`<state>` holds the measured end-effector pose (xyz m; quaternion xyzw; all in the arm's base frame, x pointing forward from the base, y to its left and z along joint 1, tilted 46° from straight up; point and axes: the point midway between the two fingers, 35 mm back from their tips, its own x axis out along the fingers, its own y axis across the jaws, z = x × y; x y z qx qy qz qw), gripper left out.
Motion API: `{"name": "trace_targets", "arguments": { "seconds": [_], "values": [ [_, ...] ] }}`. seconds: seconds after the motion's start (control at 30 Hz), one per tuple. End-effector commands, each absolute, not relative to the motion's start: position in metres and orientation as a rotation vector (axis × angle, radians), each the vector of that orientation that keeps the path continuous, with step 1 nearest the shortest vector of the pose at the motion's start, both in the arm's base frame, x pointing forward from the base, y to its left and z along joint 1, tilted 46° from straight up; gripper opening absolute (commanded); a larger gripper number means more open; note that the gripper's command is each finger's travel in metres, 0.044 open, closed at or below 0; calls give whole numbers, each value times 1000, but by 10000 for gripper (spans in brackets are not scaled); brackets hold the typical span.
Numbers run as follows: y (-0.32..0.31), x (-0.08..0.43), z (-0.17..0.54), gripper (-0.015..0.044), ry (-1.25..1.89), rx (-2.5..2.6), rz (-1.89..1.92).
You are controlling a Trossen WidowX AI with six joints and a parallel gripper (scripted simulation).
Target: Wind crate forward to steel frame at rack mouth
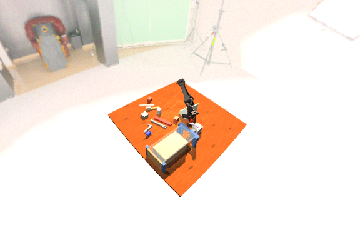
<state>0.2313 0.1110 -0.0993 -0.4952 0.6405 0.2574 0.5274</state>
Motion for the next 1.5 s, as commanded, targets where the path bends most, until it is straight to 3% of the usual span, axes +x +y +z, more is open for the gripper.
{"name": "trace_targets", "arguments": {
  "seconds": [0.0, 1.47],
  "values": [
    [109, 236, -103, 0, 1536, -1189, 611],
    [128, 278, -128, 0, 1532, -1189, 610]
  ]
}}
